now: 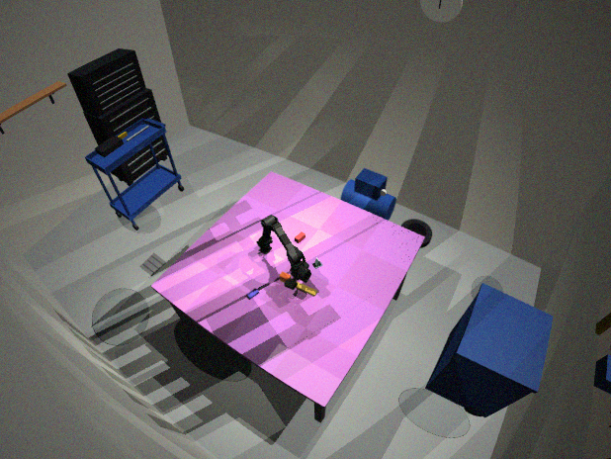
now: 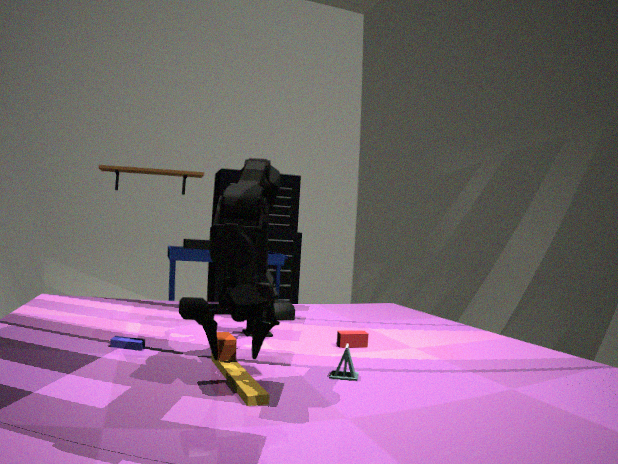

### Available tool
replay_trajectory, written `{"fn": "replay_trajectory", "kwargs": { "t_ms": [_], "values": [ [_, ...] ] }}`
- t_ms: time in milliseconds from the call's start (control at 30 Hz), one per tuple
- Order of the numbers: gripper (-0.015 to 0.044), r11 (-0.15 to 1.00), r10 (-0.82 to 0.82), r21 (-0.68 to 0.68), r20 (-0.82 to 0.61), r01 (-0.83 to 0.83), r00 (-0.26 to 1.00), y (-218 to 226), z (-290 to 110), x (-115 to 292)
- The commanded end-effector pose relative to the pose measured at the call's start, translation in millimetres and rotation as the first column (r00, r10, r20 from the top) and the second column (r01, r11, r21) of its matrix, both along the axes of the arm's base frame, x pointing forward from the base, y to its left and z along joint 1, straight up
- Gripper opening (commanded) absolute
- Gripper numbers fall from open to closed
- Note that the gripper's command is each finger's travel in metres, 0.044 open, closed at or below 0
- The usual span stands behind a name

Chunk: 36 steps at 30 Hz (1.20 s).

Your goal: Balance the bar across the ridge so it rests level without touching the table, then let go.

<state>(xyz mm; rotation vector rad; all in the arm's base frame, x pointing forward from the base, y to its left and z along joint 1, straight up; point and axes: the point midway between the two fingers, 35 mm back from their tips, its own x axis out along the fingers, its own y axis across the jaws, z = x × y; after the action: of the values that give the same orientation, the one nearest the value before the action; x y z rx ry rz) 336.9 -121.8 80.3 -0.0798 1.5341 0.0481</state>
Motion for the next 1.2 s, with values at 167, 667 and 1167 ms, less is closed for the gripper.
{"fn": "replay_trajectory", "kwargs": {
  "t_ms": [167,667,1167],
  "values": [
    [0.0315,1.000,0.005,0.008,-0.006,-0.005,1.000,0.9,-12.6,0.0],
    [0.0315,1.000,0.005,0.008,-0.006,-0.005,1.000,0.9,-29.8,0.3],
    [0.0289,1.000,0.000,0.001,-0.002,0.000,1.000,0.0,-27.3,0.2]
  ]
}}
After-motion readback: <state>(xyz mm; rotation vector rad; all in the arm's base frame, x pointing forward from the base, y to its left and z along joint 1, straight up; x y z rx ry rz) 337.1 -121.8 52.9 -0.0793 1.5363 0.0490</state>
